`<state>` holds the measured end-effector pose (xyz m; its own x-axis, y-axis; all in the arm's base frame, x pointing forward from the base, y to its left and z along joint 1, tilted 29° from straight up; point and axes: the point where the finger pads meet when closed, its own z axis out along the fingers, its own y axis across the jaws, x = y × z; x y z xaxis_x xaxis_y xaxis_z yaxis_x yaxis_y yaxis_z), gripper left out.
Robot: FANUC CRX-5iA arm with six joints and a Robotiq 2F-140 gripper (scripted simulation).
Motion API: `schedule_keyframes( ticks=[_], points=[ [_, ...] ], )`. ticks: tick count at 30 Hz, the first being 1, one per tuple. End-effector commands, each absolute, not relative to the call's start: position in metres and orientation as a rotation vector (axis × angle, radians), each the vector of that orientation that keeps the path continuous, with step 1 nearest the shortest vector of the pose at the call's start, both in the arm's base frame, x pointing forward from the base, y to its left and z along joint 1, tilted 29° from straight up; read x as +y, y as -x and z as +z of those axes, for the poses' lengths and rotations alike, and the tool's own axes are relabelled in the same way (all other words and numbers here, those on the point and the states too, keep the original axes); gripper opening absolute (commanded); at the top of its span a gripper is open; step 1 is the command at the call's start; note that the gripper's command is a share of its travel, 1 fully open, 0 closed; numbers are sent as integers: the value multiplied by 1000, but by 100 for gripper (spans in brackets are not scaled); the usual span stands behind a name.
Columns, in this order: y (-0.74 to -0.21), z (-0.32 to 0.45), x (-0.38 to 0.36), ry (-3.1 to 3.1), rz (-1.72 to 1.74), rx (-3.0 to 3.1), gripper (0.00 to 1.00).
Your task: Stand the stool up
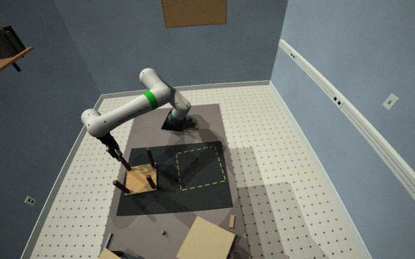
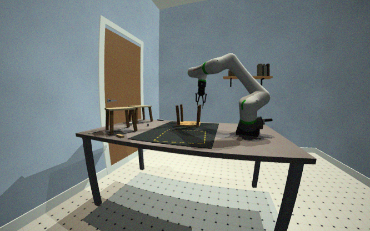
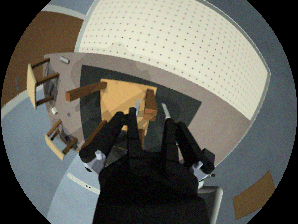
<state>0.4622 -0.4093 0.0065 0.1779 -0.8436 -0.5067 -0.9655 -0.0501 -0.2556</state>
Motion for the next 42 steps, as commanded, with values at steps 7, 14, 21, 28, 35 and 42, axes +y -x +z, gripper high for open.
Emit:
schedule_keyframes(
  ticks=[7,14,21,28,35,42],
  points=[
    [-465,-6,-402,1925,293,1698,38],
    [-466,-7,-401,1925,293,1698,10],
    [-466,-7,-401,1925,293,1698,10],
    [-466,-7,-401,1925,293,1698,10],
    [-466,-7,-401,1925,293,1698,10],
    [-466,-7,-401,1925,293,1698,10]
  ],
)
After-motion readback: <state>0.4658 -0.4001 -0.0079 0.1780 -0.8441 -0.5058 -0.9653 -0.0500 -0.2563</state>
